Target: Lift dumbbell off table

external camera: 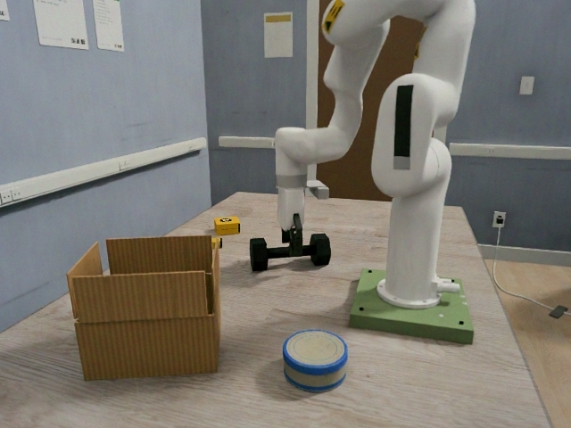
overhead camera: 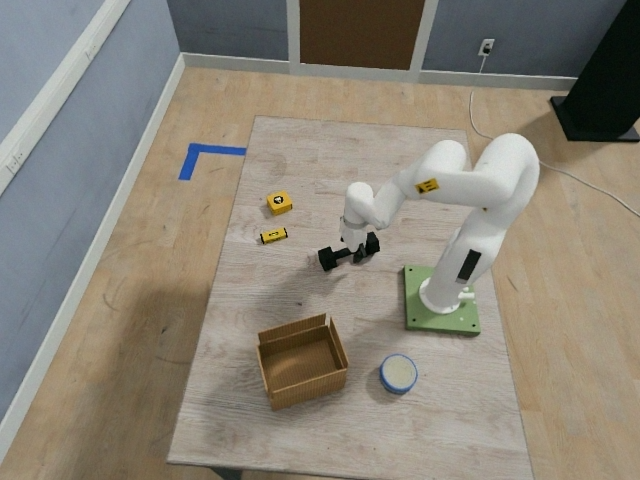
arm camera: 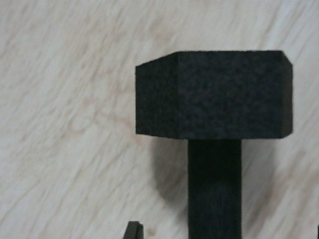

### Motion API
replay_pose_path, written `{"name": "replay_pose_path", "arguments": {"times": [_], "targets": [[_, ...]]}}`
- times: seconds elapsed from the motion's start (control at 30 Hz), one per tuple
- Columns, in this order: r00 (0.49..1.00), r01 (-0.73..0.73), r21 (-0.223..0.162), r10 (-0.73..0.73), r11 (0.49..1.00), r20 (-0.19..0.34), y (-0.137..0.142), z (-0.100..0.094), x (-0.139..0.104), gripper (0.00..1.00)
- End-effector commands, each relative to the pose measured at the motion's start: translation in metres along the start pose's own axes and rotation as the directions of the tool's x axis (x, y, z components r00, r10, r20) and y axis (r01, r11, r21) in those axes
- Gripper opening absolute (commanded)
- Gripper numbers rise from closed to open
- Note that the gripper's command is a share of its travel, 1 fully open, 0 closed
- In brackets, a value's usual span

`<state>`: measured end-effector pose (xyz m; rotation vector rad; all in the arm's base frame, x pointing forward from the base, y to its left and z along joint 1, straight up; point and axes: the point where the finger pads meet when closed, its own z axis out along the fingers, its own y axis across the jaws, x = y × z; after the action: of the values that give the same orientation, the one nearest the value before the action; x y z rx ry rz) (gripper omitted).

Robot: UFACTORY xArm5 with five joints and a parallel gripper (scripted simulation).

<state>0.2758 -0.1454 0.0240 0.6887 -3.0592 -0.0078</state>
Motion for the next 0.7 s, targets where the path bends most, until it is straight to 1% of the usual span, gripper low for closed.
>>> {"name": "replay_pose_path", "arguments": {"times": [0.0,0.43,0.47,0.67], "targets": [[1.000,0.000,0.008,0.000,1.000,0.006,-0.0063,0.0154,-0.0047,1.00],[1.000,0.000,0.008,0.000,1.000,0.006,-0.0063,0.0154,-0.0047,1.00],[1.000,0.000,0.008,0.000,1.000,0.006,-0.0063,0.0154,-0.0047,0.00],[1.000,0.000,0.008,0.000,1.000,0.006,-0.0063,0.0154,-0.0047,0.00]]}}
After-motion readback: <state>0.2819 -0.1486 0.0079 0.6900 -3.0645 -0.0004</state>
